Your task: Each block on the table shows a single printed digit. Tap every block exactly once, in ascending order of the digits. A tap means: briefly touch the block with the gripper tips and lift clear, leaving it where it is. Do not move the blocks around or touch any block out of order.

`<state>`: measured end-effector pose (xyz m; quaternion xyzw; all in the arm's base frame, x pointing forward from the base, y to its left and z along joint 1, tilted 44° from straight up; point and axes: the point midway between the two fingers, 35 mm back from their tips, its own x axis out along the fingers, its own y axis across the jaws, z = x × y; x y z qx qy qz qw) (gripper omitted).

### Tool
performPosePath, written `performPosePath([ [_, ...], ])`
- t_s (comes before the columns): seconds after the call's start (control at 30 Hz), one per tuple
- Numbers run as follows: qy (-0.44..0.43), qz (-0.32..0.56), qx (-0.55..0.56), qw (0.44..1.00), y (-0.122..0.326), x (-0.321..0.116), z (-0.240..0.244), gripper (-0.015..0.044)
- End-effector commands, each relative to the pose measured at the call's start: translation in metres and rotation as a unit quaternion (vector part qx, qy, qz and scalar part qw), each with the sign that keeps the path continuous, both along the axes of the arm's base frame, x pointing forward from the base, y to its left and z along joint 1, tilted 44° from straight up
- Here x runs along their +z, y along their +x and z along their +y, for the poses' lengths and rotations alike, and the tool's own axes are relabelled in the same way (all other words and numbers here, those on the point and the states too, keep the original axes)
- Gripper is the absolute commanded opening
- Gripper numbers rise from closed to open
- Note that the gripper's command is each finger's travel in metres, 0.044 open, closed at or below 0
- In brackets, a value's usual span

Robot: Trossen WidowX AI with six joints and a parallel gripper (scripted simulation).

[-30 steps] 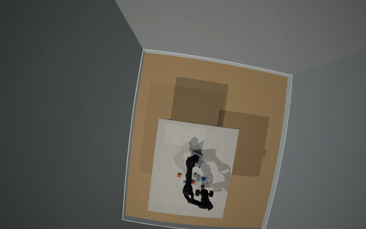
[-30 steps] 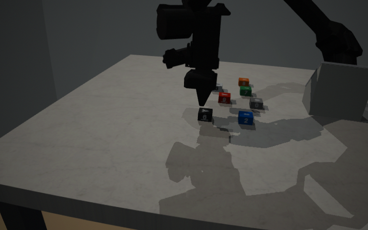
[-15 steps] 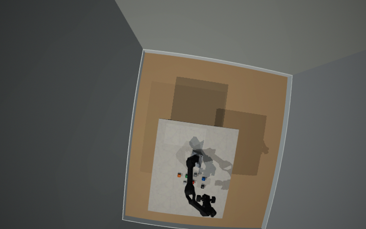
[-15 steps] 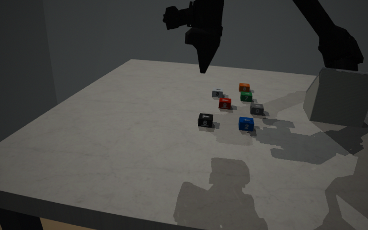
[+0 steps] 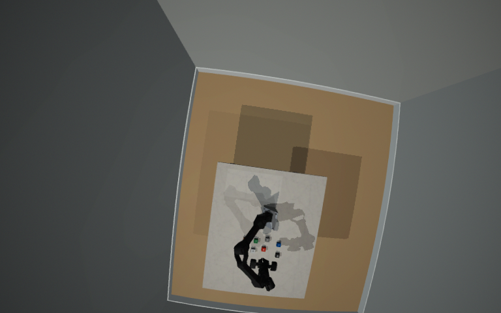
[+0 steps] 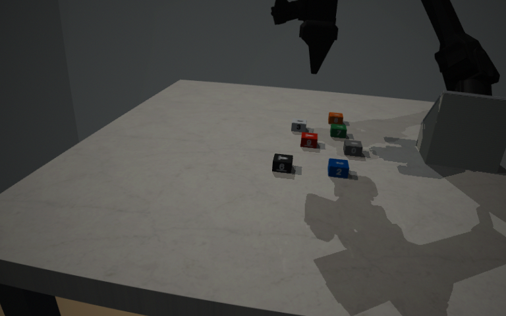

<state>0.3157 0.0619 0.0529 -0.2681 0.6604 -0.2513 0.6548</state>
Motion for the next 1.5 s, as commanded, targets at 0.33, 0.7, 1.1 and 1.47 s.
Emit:
performPosePath([
  [0.33, -0.005, 0.005, 0.003, 1.0, -0.055, 0.025, -0.063, 0.002],
  [0.7, -0.008, 0.004, 0.002, 1.0, -0.057, -0.025, -0.113, 0.002],
  [1.1, -0.008, 0.004, 0.002, 1.0, -0.057, -0.038, -0.125, 0.002],
  [1.47, -0.008, 0.004, 0.002, 1.0, -0.057, -0.046, -0.134, 0.002],
])
